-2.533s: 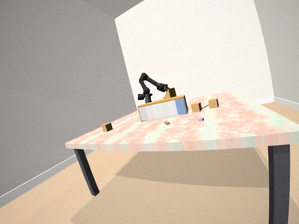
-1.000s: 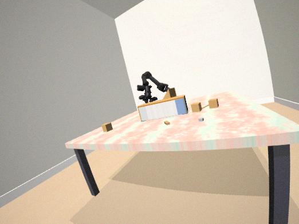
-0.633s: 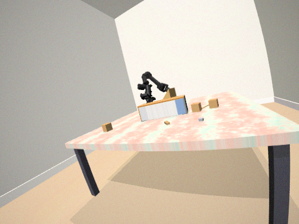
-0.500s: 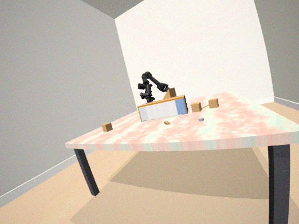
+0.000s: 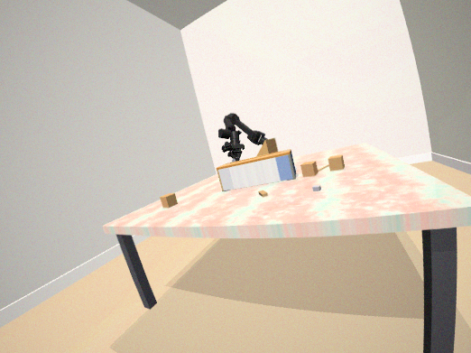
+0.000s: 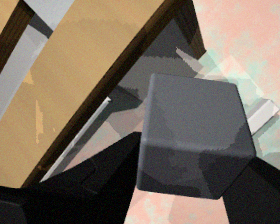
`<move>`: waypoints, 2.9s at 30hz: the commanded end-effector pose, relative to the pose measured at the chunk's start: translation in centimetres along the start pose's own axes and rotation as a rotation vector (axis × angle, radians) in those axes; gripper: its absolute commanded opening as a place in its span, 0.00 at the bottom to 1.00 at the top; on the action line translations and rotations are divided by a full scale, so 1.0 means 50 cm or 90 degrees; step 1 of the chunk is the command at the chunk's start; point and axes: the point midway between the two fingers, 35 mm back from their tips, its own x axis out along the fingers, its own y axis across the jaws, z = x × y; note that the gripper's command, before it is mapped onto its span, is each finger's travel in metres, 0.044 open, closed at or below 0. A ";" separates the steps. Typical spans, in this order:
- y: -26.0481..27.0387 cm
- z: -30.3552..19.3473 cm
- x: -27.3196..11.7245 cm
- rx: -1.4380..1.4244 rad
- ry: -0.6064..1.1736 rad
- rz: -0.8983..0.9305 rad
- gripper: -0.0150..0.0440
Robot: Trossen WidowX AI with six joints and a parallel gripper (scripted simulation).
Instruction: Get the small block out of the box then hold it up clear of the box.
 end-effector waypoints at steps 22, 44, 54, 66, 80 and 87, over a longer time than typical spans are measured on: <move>0.011 -0.011 -0.036 -0.609 -0.011 -0.033 0.25; 0.018 -0.017 -0.069 -1.162 -0.001 -0.080 0.25; 0.021 -0.019 -0.085 -1.412 0.014 -0.108 0.25; 0.023 -0.021 -0.103 -1.710 0.045 -0.147 0.25; 0.025 -0.022 -0.125 -2.054 0.109 -0.202 0.25; 0.026 -0.022 -0.134 -2.187 0.146 -0.225 0.25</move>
